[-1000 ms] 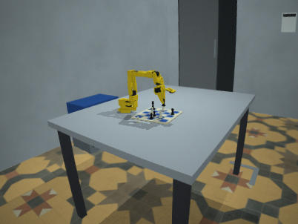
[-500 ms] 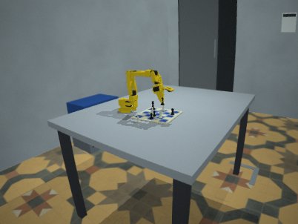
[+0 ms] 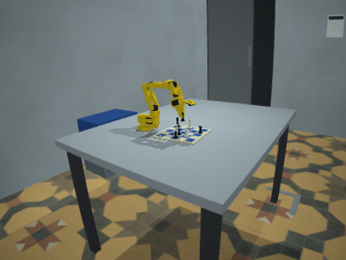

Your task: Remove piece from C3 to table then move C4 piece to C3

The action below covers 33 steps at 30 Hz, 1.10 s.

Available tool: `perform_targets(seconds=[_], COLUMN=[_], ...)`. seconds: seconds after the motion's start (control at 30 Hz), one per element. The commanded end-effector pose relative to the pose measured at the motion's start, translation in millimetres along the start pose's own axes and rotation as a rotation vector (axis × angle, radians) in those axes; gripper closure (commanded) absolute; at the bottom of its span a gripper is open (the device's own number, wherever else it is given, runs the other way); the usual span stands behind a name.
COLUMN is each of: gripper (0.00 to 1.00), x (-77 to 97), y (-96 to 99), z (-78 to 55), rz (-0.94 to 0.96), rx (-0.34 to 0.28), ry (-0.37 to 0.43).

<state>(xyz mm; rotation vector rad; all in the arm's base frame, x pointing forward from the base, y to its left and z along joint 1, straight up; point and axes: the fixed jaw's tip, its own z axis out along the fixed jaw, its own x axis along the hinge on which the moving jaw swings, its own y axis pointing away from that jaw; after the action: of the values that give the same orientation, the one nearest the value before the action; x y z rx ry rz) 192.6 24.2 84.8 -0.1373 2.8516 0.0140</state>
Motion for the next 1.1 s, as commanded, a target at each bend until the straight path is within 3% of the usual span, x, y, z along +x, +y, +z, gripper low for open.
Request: perform_targets(seconds=[0.0, 0.67, 1.07], gripper=[1.0, 1.0, 1.0], x=[3.1, 4.9, 9.8], y=[-1.9, -1.9, -1.8], z=[-0.5, 6.1, 24.1], rz=[0.003, 0.003, 0.003], rx=[0.002, 0.002, 0.002], ry=[0.003, 0.003, 0.003])
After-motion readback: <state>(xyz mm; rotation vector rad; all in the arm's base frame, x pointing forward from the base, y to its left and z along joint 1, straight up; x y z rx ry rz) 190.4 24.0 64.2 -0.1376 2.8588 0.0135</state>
